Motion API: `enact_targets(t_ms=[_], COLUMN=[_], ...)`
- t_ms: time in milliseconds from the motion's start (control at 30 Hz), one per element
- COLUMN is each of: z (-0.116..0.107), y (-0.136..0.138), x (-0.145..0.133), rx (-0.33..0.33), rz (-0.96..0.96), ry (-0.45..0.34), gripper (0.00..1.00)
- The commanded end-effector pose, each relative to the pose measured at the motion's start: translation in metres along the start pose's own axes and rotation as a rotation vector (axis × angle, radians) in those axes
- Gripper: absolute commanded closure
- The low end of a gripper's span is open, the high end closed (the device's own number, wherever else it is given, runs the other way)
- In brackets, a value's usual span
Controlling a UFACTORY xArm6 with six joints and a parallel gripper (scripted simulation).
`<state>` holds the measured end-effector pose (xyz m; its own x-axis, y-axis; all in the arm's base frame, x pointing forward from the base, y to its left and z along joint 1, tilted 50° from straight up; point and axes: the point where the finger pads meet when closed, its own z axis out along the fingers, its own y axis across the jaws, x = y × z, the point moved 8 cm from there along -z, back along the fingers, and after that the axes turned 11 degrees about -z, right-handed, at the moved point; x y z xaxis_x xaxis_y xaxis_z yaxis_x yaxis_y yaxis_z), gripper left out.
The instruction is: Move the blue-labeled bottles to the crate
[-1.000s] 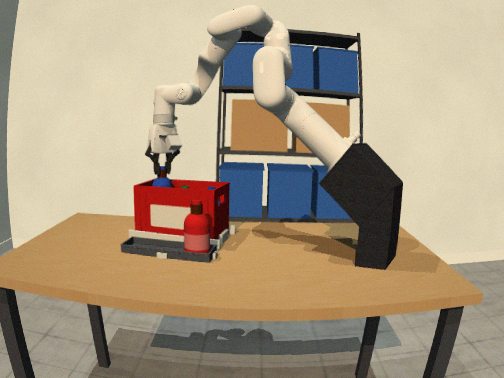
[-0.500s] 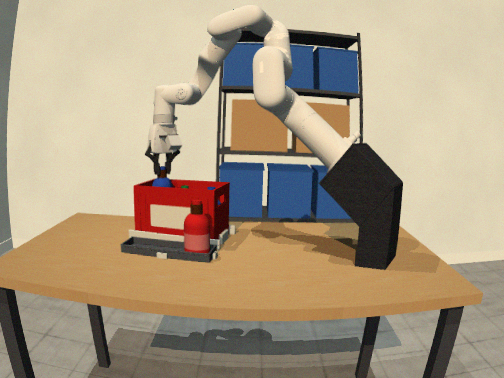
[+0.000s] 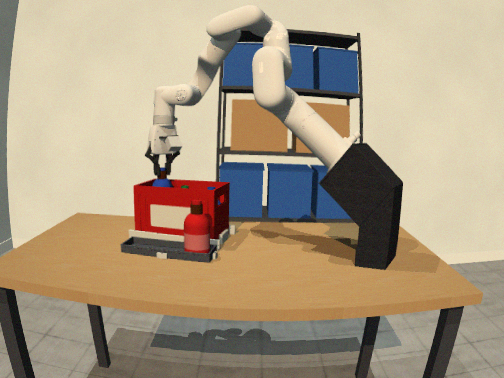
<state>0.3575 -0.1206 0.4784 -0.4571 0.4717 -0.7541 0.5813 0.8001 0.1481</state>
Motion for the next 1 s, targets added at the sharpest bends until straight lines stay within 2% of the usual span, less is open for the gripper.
enact_targets(t_ms=[0, 967], z=[0.002, 0.03], y=[0.0, 0.0], x=[-0.001, -0.001], rx=[-0.002, -0.002], rz=[0.0, 0.0], ry=[-0.004, -0.004], gripper=[1.0, 1.0])
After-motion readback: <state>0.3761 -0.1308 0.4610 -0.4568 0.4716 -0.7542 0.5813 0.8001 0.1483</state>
